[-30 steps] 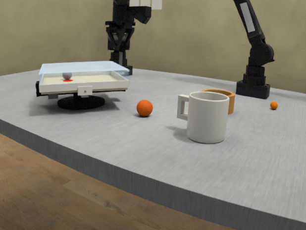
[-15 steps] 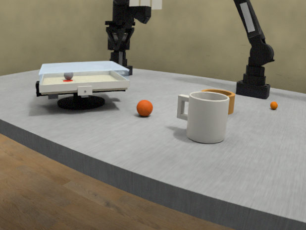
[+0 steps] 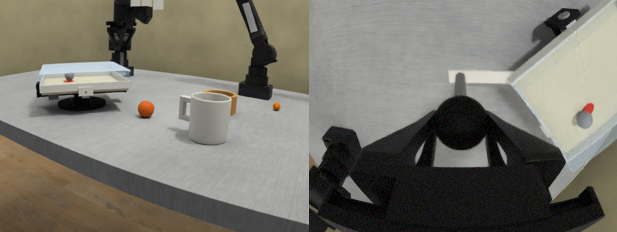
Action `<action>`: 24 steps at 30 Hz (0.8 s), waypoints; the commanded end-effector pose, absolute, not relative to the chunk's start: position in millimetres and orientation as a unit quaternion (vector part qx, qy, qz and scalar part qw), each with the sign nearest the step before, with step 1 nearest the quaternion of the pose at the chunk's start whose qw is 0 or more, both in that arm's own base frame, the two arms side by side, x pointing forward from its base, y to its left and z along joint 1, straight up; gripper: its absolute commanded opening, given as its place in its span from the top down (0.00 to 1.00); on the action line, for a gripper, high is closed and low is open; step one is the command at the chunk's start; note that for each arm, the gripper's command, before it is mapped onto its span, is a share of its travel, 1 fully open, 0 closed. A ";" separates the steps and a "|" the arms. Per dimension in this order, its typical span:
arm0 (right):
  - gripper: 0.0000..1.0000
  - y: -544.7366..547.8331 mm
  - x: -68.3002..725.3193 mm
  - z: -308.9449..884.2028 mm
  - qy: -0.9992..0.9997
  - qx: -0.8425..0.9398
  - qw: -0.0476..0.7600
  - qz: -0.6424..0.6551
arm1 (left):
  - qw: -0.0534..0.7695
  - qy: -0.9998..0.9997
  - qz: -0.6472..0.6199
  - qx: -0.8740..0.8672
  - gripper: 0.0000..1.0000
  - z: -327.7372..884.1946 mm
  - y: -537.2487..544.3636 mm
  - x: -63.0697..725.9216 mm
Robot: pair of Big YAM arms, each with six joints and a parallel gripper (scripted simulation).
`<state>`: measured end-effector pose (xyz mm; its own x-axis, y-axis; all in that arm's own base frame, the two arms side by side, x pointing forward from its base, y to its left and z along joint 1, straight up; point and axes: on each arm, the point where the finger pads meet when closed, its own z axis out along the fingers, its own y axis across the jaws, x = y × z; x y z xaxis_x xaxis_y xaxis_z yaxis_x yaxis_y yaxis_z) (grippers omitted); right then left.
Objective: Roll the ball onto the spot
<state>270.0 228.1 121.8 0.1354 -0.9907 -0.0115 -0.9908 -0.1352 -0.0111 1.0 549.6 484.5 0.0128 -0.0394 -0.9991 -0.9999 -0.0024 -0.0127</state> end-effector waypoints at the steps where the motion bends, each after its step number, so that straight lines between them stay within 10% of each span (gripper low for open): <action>1: 1.00 215.0 272.4 118.1 0.660 -0.752 0.001 -0.002 | 0.497 0.497 0.503 -0.503 0.00 500.5 544.9 -5.7; 24: 1.00 230.9 289.6 138.0 0.660 -0.751 0.017 -0.005 | 0.497 0.497 0.503 -0.503 0.00 500.5 544.9 -5.7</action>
<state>270.0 228.1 122.0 0.1353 -0.9907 -0.0111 -0.9908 -0.1351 -0.0107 1.0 549.6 484.5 0.0128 -0.0394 -0.9991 -0.9999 -0.0024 -0.0127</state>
